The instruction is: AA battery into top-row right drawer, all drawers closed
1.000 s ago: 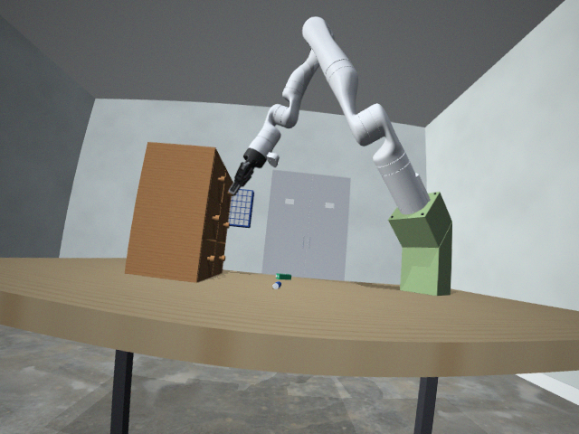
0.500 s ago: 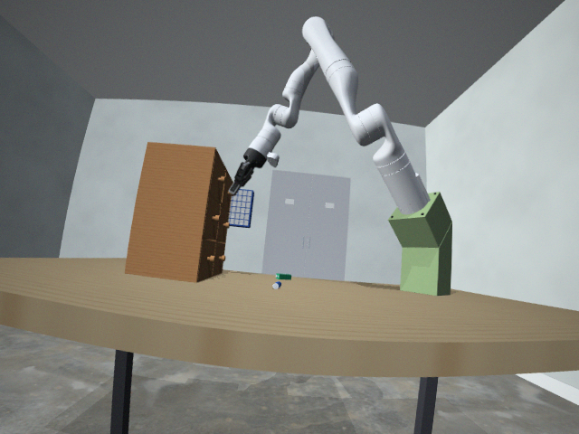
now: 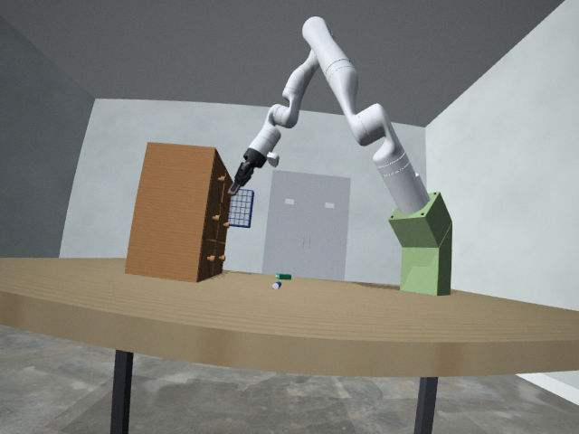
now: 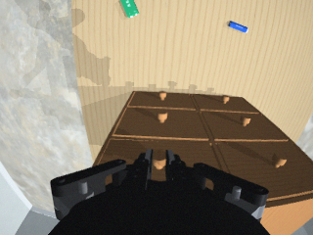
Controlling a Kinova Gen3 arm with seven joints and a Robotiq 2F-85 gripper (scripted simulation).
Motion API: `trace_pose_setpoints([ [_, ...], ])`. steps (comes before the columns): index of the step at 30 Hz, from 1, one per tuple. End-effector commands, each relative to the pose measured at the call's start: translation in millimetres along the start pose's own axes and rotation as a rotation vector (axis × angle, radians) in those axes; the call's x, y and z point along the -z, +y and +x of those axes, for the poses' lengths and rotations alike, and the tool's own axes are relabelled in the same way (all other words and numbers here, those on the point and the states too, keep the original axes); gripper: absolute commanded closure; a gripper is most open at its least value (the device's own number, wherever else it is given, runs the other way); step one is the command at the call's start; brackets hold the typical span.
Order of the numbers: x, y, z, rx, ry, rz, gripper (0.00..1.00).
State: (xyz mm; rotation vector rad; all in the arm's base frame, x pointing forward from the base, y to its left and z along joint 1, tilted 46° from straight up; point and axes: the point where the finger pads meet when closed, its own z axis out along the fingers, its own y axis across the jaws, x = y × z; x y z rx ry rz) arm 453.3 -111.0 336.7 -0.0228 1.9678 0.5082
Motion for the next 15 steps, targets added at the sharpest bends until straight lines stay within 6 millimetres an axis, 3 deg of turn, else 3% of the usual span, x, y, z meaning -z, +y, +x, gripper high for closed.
trace_pose_setpoints([
  [1,1.0,0.4,3.8,-0.004,0.004,-0.001,0.87],
  [15,4.6,0.4,11.5,-0.004,0.004,-0.001,0.87],
])
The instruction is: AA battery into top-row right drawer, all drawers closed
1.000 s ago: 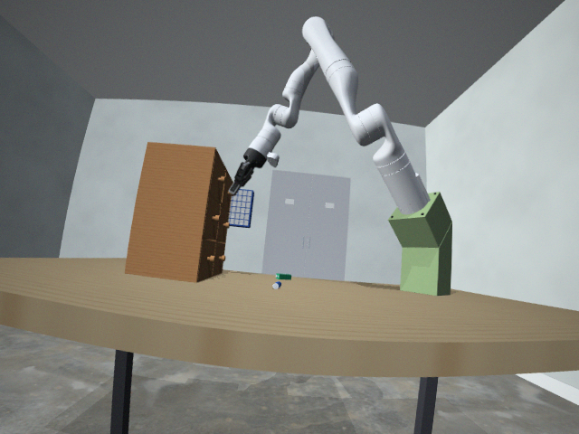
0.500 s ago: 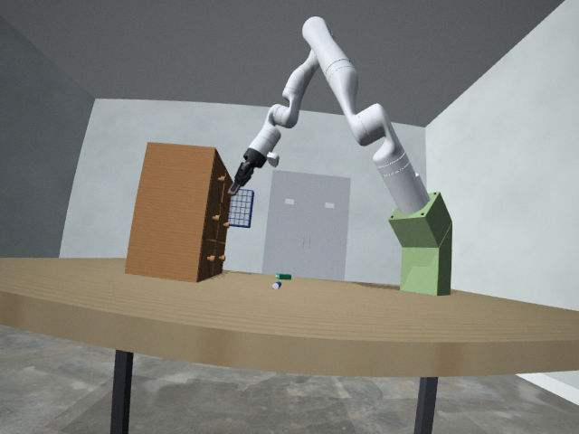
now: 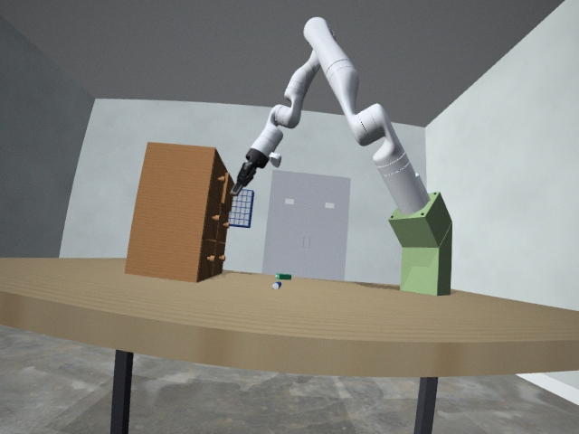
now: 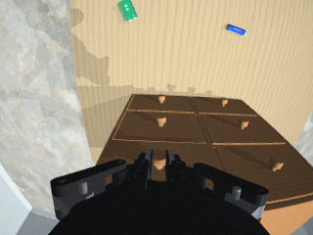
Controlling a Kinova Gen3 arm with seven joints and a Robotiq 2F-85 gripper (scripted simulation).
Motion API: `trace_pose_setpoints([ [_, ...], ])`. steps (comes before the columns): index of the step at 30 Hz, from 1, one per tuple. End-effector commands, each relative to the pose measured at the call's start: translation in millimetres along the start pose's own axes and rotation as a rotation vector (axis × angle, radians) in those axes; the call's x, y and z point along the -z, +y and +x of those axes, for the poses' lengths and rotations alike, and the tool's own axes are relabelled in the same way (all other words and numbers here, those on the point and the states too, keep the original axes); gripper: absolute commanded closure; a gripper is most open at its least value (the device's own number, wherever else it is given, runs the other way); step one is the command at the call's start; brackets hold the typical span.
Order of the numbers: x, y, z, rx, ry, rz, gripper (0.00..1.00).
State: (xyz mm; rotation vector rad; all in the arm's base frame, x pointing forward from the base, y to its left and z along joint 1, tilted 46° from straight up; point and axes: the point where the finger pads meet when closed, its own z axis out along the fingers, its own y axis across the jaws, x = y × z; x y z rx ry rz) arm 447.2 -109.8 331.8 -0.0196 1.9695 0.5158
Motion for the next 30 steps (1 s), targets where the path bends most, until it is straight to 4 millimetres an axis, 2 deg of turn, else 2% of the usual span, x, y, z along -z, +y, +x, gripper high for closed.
trace_pose_setpoints([
  [1,2.0,-0.5,5.2,0.002,0.002,0.003,0.87],
  [30,16.6,-0.5,36.1,0.003,0.002,0.003,0.87],
])
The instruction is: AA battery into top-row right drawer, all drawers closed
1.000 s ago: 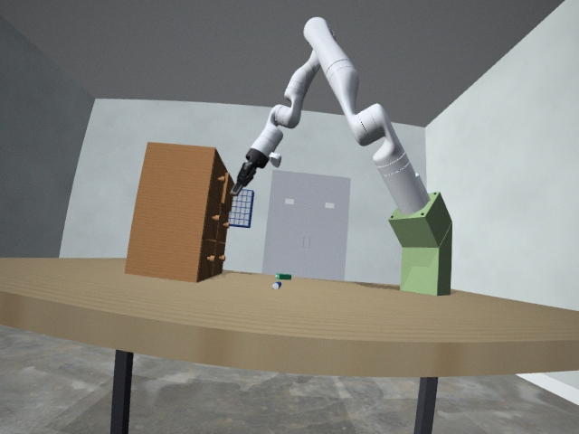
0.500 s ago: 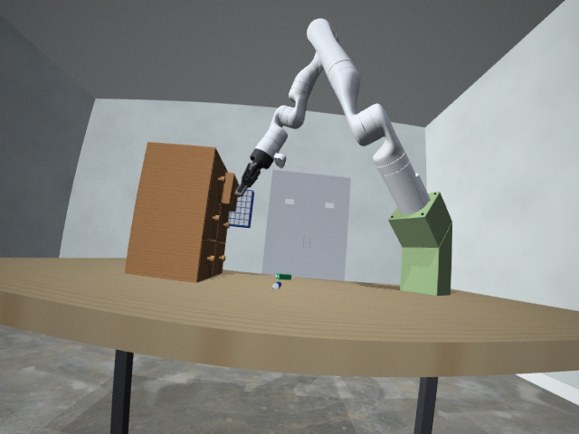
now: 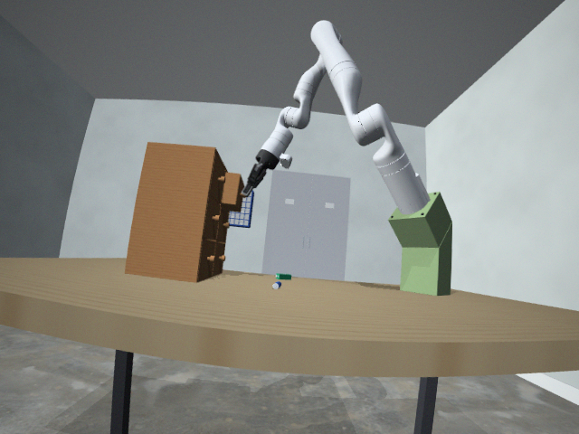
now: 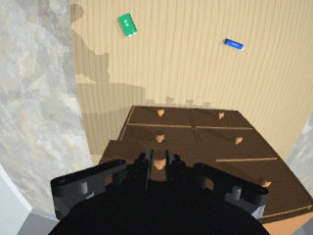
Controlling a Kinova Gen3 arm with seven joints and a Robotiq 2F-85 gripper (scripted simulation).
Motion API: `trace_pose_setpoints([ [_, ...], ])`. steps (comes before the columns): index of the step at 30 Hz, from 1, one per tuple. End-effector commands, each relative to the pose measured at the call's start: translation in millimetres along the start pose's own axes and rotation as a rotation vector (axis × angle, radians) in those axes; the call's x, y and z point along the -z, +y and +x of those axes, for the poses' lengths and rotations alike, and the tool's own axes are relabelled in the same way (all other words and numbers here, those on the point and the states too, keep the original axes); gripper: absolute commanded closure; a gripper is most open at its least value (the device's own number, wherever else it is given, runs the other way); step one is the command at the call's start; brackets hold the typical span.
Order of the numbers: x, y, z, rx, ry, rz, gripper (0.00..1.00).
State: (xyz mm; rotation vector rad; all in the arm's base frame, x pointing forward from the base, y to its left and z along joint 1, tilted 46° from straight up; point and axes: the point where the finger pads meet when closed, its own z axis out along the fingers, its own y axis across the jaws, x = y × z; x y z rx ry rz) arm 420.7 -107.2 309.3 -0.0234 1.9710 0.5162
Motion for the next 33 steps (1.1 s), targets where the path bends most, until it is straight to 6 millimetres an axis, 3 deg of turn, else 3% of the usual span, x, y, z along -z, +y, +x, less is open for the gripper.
trace_pose_setpoints([
  [1,3.2,-1.5,5.4,0.0,-0.001,0.005,0.87],
  [33,12.0,-2.0,23.4,0.001,-0.002,0.006,0.87],
])
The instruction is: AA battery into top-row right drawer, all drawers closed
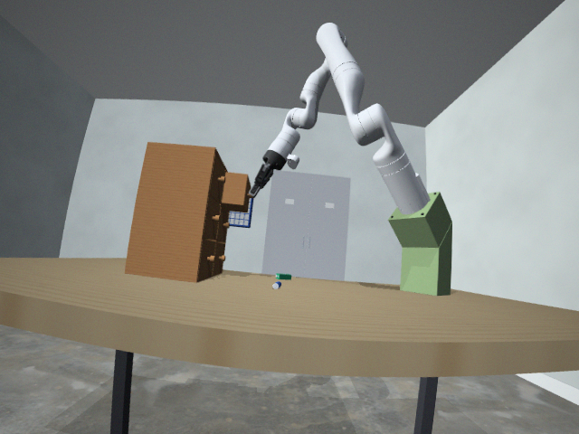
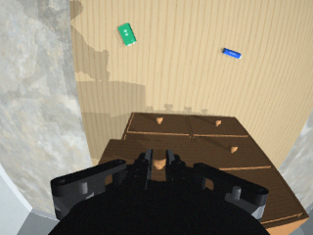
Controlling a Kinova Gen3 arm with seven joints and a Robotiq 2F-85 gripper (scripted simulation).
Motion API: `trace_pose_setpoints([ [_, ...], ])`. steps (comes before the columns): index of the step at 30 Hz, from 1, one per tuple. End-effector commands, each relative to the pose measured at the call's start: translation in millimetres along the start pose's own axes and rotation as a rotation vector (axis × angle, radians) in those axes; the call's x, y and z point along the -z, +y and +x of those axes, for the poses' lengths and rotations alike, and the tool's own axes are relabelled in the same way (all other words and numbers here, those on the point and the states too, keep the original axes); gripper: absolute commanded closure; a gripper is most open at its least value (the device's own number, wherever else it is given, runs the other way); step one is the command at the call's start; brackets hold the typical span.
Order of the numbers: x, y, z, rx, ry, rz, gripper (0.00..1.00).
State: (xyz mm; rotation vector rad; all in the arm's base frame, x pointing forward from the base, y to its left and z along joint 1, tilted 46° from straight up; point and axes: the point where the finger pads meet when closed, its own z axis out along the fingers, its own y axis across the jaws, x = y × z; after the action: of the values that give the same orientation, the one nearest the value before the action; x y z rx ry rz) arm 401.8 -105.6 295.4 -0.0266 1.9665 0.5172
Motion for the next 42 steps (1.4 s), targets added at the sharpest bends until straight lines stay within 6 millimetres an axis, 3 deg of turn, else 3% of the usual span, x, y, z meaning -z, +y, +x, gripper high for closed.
trace_pose_setpoints([
  [1,1.4,-3.3,2.4,-0.002,0.002,0.009,0.87],
  [16,1.3,-3.3,2.3,-0.002,0.001,0.009,0.87],
  [25,1.3,-3.3,2.2,-0.001,0.001,0.009,0.67],
  [33,1.3,-3.3,2.4,-0.002,0.001,0.009,0.67],
  [42,13.7,-2.5,29.4,-0.002,0.003,0.008,0.67],
])
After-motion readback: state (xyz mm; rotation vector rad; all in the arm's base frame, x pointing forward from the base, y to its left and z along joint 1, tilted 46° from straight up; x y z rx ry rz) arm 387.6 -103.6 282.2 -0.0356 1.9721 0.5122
